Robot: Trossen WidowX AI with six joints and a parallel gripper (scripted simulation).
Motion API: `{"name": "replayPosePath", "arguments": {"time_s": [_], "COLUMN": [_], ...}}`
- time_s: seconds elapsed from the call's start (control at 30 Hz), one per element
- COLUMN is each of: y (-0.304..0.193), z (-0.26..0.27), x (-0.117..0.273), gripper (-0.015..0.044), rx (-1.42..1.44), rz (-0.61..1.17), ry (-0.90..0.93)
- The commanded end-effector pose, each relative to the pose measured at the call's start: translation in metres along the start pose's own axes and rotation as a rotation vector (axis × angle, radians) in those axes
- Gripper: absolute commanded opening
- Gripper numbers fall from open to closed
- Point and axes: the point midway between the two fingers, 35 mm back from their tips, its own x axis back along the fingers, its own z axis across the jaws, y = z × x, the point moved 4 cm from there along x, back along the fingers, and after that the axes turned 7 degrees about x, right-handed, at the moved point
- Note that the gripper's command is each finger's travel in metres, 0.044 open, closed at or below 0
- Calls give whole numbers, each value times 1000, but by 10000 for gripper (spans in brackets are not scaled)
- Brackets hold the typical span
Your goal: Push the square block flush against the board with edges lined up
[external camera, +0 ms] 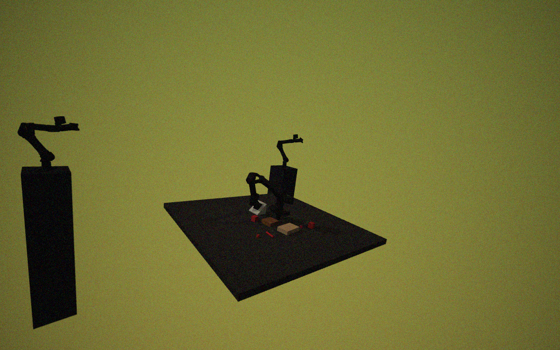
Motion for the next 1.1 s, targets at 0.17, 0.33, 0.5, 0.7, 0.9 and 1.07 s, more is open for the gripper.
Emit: {"name": "replayPosePath", "arguments": {"time_s": [0.17, 0.33, 0.5, 0.7, 0.9, 1.07], "y": [-16, -15, -15, -12, 4, 16], "z": [1, 2, 2, 2, -8, -18], "x": [-2, 11, 53, 52, 54, 56], "gripper": [0, 0, 0, 0, 0, 0], "rx": [2, 1, 2, 60, 270, 445], "rz": [2, 2, 4, 0, 1, 1], "ry": [-9, -2, -10, 3, 1, -1]}}
